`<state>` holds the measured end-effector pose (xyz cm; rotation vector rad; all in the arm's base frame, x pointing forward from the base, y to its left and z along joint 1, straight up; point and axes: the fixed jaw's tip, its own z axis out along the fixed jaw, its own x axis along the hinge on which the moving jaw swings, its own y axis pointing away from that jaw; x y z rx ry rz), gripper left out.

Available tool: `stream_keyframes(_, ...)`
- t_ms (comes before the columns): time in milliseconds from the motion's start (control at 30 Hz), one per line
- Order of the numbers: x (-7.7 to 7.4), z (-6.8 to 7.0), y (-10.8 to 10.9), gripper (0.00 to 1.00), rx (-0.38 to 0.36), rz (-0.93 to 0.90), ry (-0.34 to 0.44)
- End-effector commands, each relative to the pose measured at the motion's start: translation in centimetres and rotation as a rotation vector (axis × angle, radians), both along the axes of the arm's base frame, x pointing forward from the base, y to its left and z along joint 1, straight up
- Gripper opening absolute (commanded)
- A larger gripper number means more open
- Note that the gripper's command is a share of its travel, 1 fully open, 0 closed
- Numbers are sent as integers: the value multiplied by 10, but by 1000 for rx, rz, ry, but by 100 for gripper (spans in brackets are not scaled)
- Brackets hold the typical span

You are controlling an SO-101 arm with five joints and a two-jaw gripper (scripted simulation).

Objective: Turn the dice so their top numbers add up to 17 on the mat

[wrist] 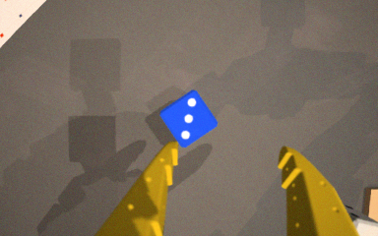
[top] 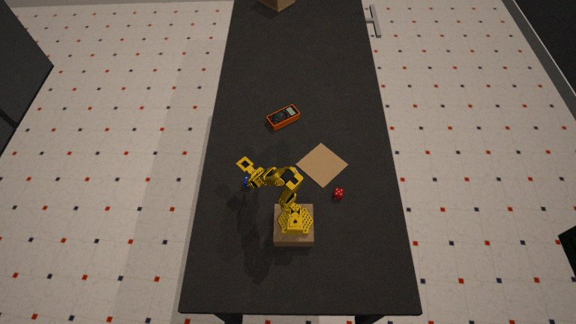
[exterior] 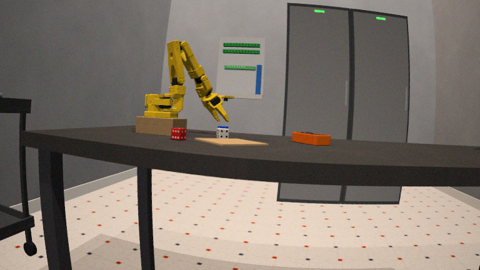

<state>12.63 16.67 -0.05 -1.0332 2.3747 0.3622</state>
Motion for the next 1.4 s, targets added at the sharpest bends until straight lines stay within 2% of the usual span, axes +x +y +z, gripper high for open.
stream_keyframes(0,0,0,3,35,8,3,1)
stream_keyframes(967,0,2,4,35,15,3,-5)
stream_keyframes(1100,4,12,8,35,55,3,-38)
stream_keyframes(1333,15,49,21,35,202,3,-156)
stream_keyframes(1367,15,49,21,35,202,3,-156)
